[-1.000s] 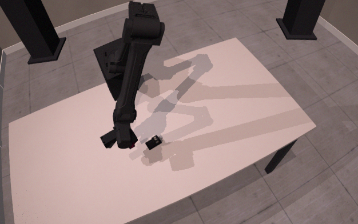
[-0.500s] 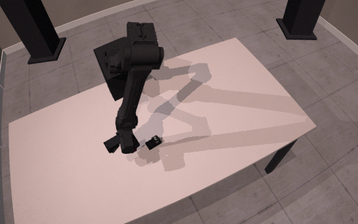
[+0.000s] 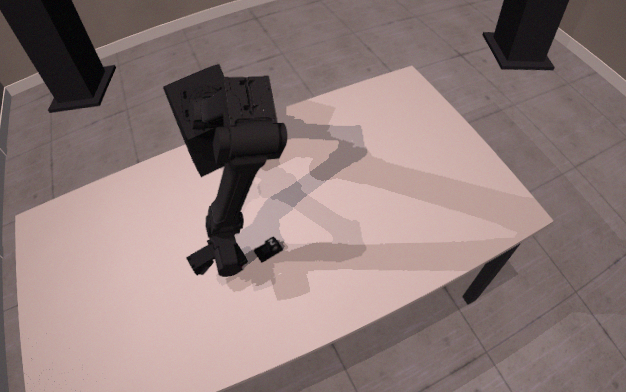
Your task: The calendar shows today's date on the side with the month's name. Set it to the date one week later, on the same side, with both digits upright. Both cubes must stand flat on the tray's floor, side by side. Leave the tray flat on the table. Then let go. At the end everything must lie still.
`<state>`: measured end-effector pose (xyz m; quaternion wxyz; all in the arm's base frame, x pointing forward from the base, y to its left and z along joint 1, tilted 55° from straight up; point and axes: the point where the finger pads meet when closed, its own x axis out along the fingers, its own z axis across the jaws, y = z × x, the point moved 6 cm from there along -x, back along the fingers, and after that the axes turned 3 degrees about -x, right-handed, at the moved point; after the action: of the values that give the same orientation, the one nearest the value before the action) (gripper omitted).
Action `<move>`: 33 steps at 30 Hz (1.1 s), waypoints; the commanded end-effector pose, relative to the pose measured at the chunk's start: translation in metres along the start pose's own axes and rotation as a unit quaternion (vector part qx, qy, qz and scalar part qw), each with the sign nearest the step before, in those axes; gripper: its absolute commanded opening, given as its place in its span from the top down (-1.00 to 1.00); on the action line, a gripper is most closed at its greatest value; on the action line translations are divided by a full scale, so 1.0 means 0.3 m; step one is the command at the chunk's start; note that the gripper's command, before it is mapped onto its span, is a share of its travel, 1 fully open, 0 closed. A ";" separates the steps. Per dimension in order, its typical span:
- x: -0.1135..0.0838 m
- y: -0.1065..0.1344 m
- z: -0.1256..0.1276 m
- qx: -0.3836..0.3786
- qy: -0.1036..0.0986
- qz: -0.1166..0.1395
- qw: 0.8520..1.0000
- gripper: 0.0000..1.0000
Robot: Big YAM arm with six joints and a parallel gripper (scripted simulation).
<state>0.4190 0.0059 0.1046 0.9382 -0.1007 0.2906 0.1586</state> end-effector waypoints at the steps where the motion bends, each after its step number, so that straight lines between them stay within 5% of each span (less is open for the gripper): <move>1: -0.013 0.017 0.016 0.001 -0.012 -0.001 1.000 0.49; 33: -0.014 0.014 0.028 -0.001 -0.016 -0.003 1.000 0.49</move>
<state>0.4190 0.0062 0.1047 0.9388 -0.0993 0.2895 0.1582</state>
